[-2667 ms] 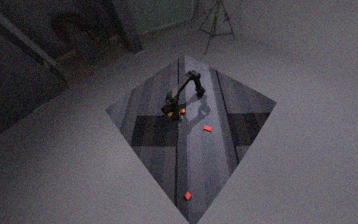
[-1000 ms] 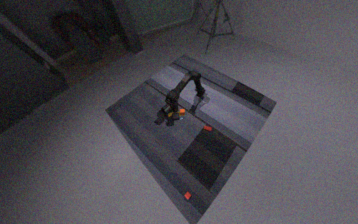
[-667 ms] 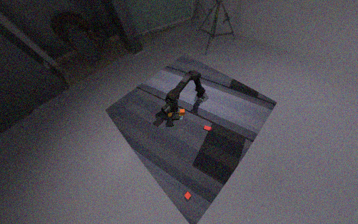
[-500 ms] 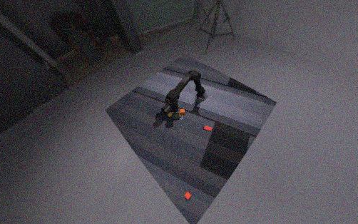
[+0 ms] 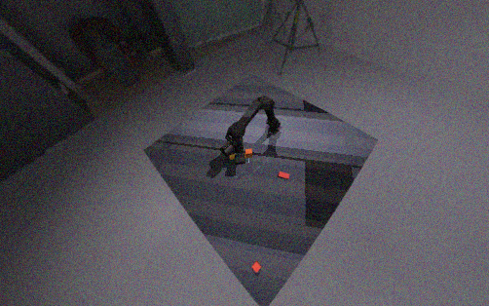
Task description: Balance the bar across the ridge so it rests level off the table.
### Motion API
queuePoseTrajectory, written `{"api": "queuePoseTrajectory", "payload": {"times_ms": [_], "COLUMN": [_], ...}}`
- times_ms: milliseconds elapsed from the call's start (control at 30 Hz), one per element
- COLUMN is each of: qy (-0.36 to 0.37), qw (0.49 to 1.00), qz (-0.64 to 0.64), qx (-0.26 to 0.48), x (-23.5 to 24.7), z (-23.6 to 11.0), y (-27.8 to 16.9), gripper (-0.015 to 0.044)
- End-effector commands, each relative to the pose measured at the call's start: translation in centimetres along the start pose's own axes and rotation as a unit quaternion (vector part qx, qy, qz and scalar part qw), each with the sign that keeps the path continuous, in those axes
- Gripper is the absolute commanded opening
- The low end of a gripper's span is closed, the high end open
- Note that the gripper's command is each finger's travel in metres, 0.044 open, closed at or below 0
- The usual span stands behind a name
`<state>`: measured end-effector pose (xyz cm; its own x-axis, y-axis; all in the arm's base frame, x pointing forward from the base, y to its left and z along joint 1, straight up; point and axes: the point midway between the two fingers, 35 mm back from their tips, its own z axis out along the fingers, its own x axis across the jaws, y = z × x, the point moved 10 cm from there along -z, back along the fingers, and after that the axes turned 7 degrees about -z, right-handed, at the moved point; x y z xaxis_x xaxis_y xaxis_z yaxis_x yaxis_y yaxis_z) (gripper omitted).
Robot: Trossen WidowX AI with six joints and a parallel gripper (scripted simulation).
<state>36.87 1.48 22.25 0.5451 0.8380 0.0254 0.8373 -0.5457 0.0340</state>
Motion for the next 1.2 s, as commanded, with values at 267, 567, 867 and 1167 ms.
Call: {"api": "queuePoseTrajectory", "payload": {"times_ms": [267, 567, 867, 1167], "qy": [-0.001, -0.001, -0.001, 0.000], "qw": [1.000, 1.000, 1.000, 1.000], "qz": [-0.001, -0.001, -0.001, 0.000], "qx": [0.001, 0.001, 0.001, -0.001], "x": [-0.03, -0.04, -0.04, -0.01], "z": [0.42, 0.27, 0.09, 0.04], "y": [0.01, 0.02, 0.03, 0.03], "gripper": [0.0000, 0.0000, 0.0000, 0.0000]}}
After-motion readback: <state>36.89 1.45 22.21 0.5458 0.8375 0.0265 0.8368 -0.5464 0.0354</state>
